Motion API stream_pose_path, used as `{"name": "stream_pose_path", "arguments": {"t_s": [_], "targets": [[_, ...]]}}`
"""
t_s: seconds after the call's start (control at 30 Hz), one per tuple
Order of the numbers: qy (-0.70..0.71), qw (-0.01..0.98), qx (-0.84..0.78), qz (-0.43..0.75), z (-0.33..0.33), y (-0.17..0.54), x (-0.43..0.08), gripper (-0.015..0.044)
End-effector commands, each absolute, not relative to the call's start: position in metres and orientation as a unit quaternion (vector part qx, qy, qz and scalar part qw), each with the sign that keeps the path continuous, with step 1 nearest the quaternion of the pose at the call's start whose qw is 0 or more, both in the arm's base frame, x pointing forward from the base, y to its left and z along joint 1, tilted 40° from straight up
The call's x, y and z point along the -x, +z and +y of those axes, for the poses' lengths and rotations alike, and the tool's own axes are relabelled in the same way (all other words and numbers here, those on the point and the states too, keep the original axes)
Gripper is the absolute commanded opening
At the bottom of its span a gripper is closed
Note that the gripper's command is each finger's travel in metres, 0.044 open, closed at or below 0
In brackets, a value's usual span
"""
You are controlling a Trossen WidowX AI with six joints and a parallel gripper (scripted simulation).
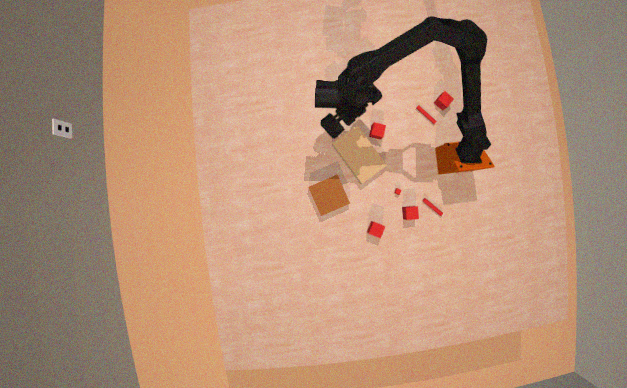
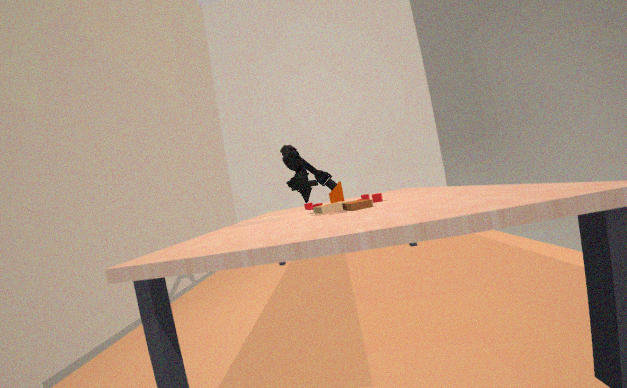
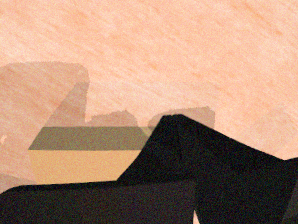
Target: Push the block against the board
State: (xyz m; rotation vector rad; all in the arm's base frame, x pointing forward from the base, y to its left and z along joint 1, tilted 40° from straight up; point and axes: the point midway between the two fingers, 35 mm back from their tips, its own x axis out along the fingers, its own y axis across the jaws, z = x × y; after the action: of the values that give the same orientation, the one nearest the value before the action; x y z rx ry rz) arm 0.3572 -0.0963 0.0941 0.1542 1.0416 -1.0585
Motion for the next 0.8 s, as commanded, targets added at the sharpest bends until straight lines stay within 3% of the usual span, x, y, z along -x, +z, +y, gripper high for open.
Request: {"name": "stream_pose_path", "arguments": {"t_s": [0.0,0.17,0.77], "targets": [[-0.484,0.734,-0.072,0.471,-0.096,0.089,-0.353,0.0],[-0.504,0.73,-0.101,0.45,-0.129,0.049,-0.357,0.0],[-0.503,0.73,-0.101,0.451,-0.121,0.042,-0.352,0.0]]}}
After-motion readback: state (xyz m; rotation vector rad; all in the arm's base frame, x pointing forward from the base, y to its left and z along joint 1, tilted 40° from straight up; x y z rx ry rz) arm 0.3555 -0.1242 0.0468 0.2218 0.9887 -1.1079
